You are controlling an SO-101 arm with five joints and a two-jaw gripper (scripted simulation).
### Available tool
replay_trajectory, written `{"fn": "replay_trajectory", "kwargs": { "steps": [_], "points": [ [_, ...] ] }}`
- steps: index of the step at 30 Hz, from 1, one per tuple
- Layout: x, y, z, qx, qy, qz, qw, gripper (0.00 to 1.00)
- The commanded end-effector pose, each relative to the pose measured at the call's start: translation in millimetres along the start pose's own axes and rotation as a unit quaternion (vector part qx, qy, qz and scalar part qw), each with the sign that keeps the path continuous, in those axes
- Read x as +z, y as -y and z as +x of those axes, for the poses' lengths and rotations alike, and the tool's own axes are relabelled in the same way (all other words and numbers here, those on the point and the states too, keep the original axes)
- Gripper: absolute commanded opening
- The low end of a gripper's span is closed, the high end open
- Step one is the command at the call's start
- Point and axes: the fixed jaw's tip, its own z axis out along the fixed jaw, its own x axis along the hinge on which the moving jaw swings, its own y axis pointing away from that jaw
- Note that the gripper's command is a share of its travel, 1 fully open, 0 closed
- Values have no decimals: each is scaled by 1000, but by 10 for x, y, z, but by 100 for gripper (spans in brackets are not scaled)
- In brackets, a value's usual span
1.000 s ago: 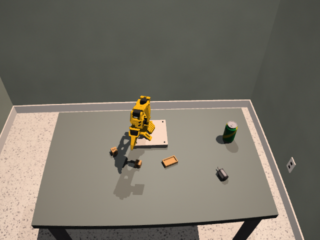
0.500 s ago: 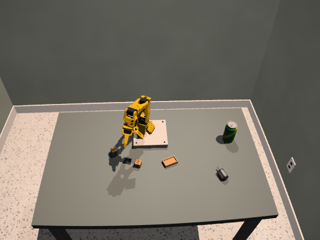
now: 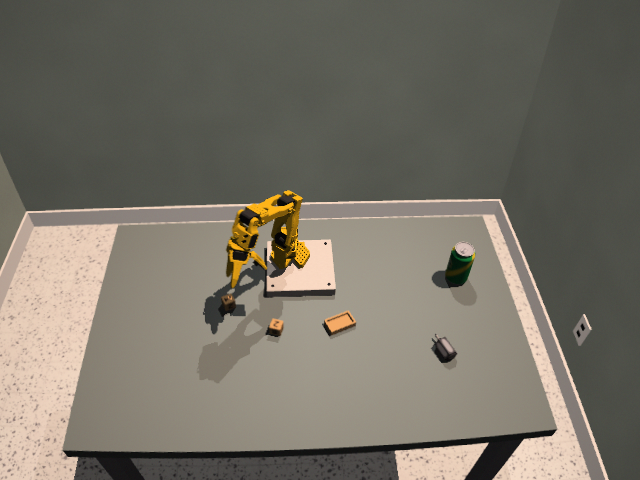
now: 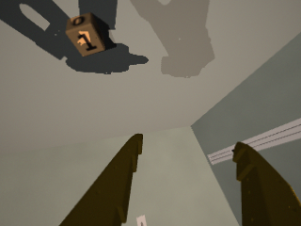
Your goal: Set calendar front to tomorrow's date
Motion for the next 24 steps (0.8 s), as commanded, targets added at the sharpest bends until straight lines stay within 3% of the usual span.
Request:
{"fn": "replay_trajectory", "kwargs": {
  "steps": [1,13,24],
  "points": [
    [47,-107,75,-28,-4,-14,1000,35],
    [43,-438,283,-110,-19,-52,992,35],
    [35,-543,336,-135,-22,-65,988,35]
  ]
}}
